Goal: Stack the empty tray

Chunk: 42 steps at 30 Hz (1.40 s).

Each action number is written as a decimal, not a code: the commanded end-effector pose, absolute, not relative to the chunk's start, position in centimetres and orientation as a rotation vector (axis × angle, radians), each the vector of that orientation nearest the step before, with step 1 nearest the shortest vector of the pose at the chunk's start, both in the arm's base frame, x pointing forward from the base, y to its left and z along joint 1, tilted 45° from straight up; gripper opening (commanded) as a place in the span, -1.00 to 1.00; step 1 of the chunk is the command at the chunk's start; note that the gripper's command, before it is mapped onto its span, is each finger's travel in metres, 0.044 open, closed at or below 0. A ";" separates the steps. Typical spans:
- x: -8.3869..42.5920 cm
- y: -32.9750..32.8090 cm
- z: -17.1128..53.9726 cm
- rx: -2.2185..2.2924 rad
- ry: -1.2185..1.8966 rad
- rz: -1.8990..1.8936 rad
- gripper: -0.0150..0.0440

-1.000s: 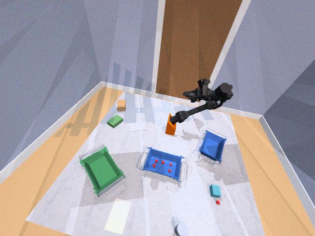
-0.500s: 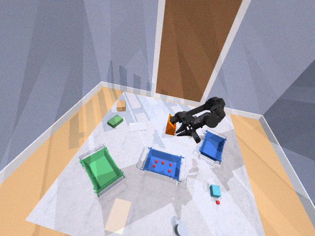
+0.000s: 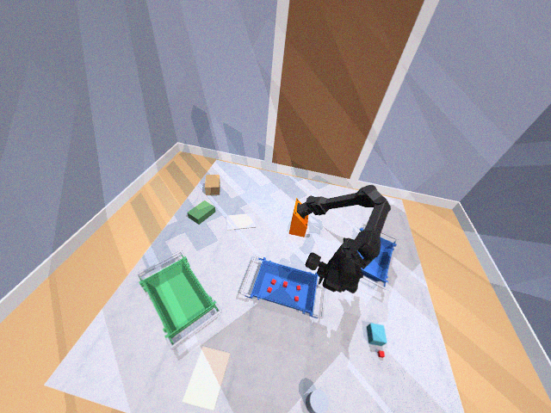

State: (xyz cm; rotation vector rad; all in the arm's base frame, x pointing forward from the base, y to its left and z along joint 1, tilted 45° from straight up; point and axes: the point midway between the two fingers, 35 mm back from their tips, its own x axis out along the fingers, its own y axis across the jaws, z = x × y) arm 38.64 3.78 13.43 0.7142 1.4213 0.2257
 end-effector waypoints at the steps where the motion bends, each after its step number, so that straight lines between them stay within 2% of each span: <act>1: 38.4 8.8 11.7 0.668 1.475 0.510 -0.22; 23: 38.5 13.8 7.3 0.665 1.478 0.558 -0.22; 42: 38.2 9.4 7.6 0.663 1.479 0.555 -0.22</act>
